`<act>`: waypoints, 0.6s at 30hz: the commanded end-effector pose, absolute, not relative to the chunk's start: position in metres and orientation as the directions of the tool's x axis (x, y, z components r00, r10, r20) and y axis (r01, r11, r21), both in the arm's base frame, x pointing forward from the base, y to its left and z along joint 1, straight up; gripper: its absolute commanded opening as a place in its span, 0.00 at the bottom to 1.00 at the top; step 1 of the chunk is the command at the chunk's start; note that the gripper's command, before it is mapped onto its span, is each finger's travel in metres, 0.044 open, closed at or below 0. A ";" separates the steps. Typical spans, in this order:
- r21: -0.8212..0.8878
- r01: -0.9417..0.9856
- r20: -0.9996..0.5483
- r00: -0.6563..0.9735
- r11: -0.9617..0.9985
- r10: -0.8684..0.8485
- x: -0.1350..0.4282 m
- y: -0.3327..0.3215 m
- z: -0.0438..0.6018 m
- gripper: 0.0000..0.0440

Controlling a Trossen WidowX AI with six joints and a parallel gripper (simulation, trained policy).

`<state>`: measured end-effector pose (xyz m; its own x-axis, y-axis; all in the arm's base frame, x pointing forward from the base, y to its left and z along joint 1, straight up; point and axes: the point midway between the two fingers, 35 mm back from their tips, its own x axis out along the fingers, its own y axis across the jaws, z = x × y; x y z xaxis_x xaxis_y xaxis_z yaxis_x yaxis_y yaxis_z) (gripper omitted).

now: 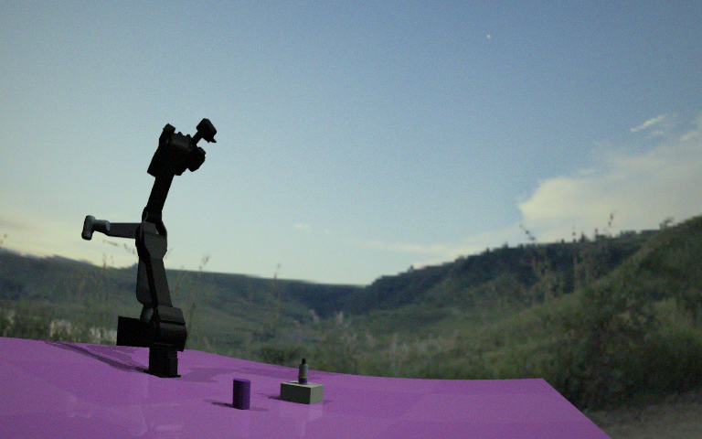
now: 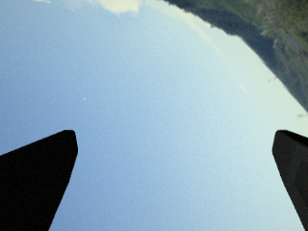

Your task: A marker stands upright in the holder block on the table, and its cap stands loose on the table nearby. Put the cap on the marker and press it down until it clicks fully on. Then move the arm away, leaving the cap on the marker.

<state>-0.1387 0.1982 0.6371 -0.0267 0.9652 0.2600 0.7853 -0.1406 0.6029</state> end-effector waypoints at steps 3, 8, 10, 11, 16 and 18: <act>0.578 0.801 0.272 -0.007 -0.157 0.962 -0.136 0.198 0.641 0.74; 0.532 0.826 0.287 0.032 -0.187 0.957 -0.132 0.198 0.648 0.57; 0.514 0.834 0.290 0.050 -0.200 0.956 -0.130 0.197 0.650 0.58; 0.505 0.838 0.292 0.059 -0.206 0.955 -0.130 0.198 0.651 0.59; 0.459 0.856 0.295 0.103 -0.236 0.950 -0.126 0.198 0.656 0.62; 0.441 0.863 0.295 0.120 -0.246 0.948 -0.124 0.198 0.657 0.64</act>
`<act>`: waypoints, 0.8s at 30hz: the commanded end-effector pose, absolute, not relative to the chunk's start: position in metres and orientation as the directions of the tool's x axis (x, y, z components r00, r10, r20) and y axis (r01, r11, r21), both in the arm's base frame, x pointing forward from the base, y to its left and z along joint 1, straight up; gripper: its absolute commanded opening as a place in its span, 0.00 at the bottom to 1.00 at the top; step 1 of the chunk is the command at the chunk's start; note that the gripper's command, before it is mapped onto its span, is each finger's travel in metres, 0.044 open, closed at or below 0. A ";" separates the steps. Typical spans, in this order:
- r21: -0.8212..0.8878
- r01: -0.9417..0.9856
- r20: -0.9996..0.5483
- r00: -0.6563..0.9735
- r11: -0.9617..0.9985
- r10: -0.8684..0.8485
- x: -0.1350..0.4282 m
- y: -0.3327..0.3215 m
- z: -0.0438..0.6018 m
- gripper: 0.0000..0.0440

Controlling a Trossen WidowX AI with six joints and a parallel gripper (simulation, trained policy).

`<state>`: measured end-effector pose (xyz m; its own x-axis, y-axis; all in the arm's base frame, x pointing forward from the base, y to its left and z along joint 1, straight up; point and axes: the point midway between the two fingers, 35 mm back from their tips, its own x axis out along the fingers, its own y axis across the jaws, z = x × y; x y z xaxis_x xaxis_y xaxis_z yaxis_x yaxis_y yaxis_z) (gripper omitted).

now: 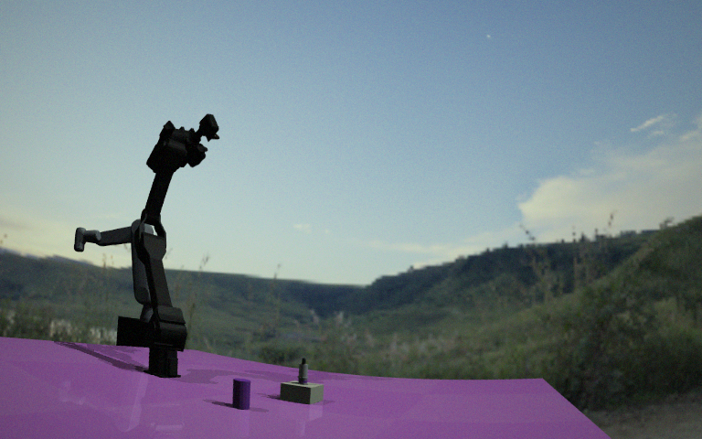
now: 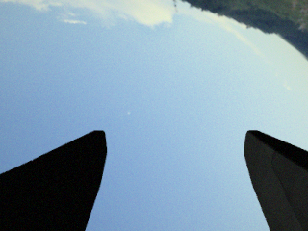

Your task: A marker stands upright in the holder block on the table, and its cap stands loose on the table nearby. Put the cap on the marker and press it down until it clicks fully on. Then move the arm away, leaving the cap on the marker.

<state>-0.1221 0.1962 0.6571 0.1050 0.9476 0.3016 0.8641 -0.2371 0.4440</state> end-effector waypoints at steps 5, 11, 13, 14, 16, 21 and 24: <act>0.396 0.877 0.293 0.159 -0.271 0.943 -0.119 0.197 0.660 0.67; 0.341 0.892 0.286 0.202 -0.296 0.937 -0.113 0.196 0.662 0.70; 0.323 0.897 0.284 0.215 -0.304 0.935 -0.111 0.196 0.662 0.71; 0.313 0.899 0.282 0.221 -0.307 0.934 -0.110 0.195 0.663 0.71; 0.295 0.903 0.279 0.233 -0.314 0.932 -0.108 0.195 0.663 0.72; 0.248 0.912 0.269 0.260 -0.328 0.927 -0.102 0.193 0.663 0.74; 0.219 0.916 0.263 0.275 -0.335 0.925 -0.098 0.192 0.664 0.74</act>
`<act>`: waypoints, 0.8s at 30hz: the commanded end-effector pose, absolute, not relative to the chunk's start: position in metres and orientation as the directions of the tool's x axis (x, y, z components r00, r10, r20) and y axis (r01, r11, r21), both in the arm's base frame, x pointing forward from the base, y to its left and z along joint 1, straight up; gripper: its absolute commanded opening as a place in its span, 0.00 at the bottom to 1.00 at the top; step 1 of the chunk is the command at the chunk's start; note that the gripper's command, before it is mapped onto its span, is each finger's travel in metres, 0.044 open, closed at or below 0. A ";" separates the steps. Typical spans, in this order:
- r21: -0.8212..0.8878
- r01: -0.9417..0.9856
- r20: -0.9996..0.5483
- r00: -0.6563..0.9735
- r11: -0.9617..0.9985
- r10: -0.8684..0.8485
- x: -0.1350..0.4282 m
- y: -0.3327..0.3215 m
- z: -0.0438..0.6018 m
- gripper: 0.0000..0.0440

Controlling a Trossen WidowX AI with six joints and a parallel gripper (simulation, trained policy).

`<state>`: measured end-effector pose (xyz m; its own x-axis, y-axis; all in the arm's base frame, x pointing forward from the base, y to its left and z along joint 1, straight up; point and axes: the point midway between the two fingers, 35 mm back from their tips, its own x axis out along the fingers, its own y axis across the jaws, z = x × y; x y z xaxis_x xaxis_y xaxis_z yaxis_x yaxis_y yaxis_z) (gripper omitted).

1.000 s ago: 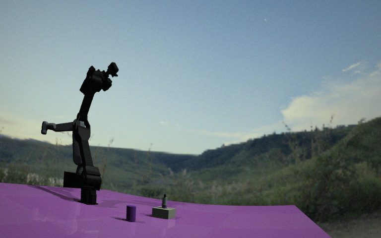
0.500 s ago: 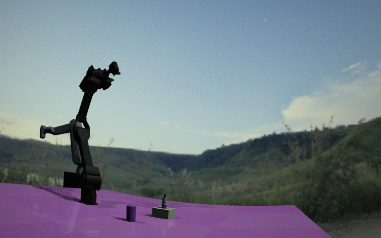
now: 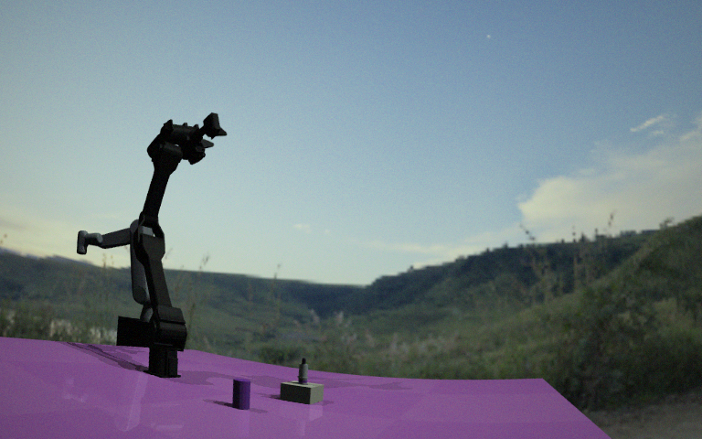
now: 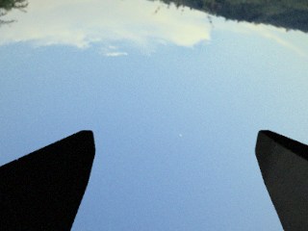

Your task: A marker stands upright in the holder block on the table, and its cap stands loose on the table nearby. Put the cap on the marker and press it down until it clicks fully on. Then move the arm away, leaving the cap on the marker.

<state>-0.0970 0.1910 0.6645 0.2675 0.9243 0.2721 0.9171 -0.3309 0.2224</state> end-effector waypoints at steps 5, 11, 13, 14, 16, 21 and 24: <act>0.172 0.923 0.251 0.297 -0.345 0.921 -0.091 0.189 0.663 0.75; 0.114 0.929 0.236 0.320 -0.353 0.918 -0.083 0.186 0.662 0.75; 0.095 0.930 0.231 0.326 -0.355 0.917 -0.080 0.185 0.661 0.75; 0.086 0.931 0.228 0.329 -0.356 0.916 -0.079 0.184 0.661 0.75; 0.067 0.932 0.223 0.335 -0.357 0.915 -0.076 0.183 0.661 0.75; 0.018 0.933 0.210 0.348 -0.360 0.914 -0.068 0.180 0.659 0.75; -0.011 0.933 0.202 0.355 -0.360 0.913 -0.064 0.178 0.657 0.75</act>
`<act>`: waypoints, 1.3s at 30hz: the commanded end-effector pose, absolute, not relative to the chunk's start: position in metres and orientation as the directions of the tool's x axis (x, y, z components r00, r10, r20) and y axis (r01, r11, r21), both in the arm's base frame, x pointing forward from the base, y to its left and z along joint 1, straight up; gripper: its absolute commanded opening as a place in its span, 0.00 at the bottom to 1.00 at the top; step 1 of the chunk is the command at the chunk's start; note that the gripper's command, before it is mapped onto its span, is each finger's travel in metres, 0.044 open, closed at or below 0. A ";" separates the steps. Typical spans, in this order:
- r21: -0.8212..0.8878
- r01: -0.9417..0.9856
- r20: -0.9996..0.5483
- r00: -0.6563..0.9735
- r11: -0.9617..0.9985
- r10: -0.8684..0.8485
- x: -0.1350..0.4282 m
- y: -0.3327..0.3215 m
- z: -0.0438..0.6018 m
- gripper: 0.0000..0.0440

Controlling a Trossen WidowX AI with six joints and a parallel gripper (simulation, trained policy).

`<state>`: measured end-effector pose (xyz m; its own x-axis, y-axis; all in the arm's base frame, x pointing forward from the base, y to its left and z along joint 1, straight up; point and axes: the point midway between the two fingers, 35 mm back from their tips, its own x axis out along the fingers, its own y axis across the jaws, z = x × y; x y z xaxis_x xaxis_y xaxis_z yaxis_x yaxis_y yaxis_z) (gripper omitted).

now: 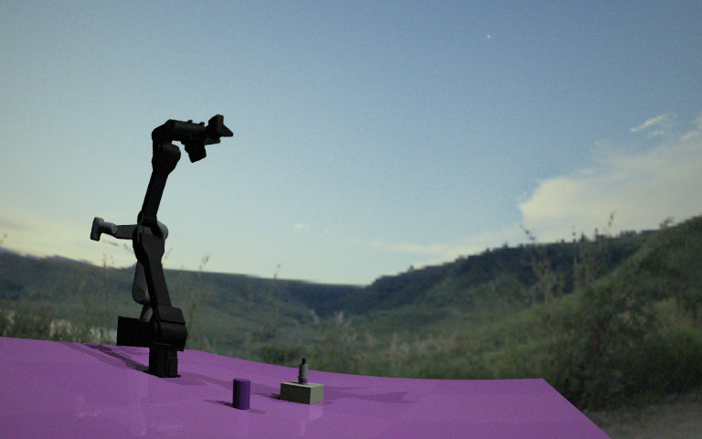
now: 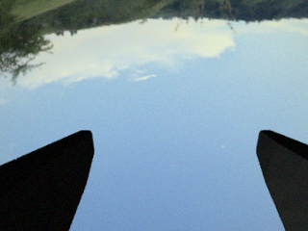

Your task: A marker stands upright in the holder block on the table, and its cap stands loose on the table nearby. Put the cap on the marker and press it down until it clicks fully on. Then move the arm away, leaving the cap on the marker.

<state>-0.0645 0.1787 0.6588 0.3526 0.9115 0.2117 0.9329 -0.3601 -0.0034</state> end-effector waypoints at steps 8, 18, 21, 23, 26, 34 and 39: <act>-0.088 0.929 0.181 0.369 -0.359 0.912 -0.051 0.173 0.653 0.75; -0.186 0.917 0.155 0.382 -0.353 0.911 -0.034 0.167 0.647 0.75; -0.215 0.912 0.148 0.385 -0.350 0.911 -0.029 0.165 0.644 0.75; -0.234 0.908 0.143 0.386 -0.348 0.911 -0.025 0.164 0.643 0.75; -0.264 0.901 0.136 0.389 -0.345 0.911 -0.020 0.162 0.640 0.75; -0.341 0.878 0.118 0.394 -0.335 0.911 -0.005 0.157 0.634 0.75; -0.389 0.861 0.107 0.397 -0.329 0.912 0.005 0.154 0.629 0.75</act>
